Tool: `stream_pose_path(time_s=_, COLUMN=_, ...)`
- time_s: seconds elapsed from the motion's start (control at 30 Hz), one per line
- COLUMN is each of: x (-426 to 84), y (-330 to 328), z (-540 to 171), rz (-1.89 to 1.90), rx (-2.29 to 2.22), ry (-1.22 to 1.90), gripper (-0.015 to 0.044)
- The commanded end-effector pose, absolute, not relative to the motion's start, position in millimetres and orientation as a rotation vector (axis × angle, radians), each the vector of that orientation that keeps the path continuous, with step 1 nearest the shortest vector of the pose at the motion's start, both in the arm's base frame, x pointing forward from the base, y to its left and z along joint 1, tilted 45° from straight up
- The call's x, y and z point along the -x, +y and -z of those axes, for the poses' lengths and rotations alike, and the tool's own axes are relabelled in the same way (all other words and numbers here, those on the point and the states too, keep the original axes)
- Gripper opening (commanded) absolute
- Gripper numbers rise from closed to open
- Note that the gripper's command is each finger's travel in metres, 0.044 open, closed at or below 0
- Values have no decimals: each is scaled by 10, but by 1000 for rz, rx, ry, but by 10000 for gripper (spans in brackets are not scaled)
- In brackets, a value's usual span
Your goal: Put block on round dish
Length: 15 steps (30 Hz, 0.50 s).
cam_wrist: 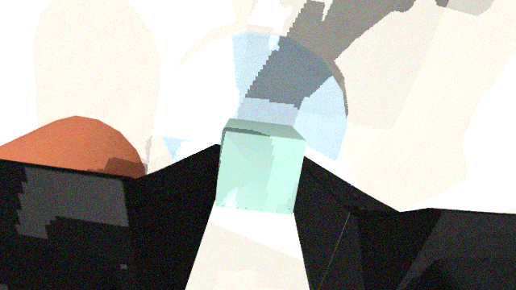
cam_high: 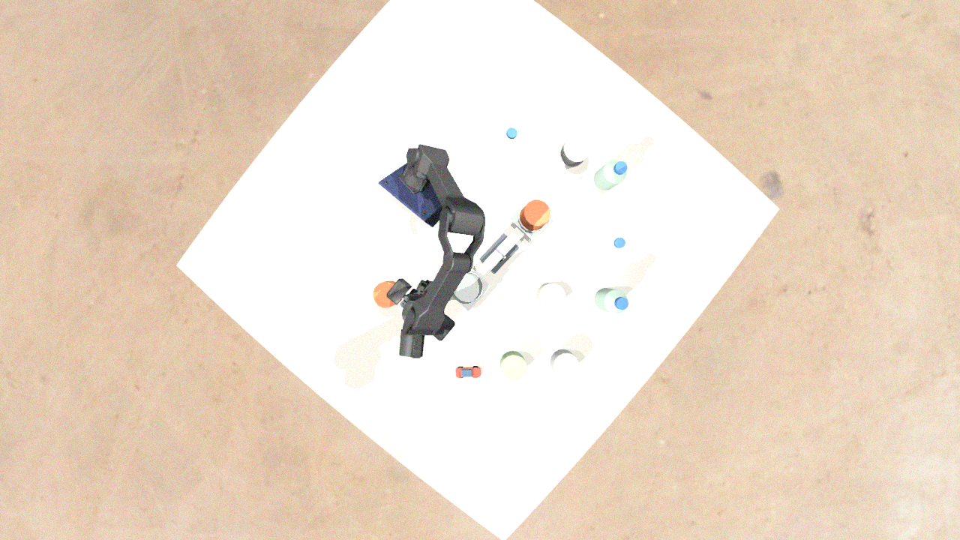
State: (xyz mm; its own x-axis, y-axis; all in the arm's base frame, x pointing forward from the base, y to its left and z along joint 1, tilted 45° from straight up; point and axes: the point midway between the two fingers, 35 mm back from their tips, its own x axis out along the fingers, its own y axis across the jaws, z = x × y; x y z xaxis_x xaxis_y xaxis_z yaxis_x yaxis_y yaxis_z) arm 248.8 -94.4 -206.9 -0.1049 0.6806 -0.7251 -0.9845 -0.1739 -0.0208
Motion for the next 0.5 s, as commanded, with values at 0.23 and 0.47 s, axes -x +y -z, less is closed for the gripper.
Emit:
stream_pose_path(time_s=0.23, x=-2451, y=-804, z=2193, rz=-1632, rx=706, ry=572, gripper=0)
stream_pose_path(time_s=0.47, x=-2484, y=-839, z=2181, rz=-1628, rx=721, ry=571, gripper=79)
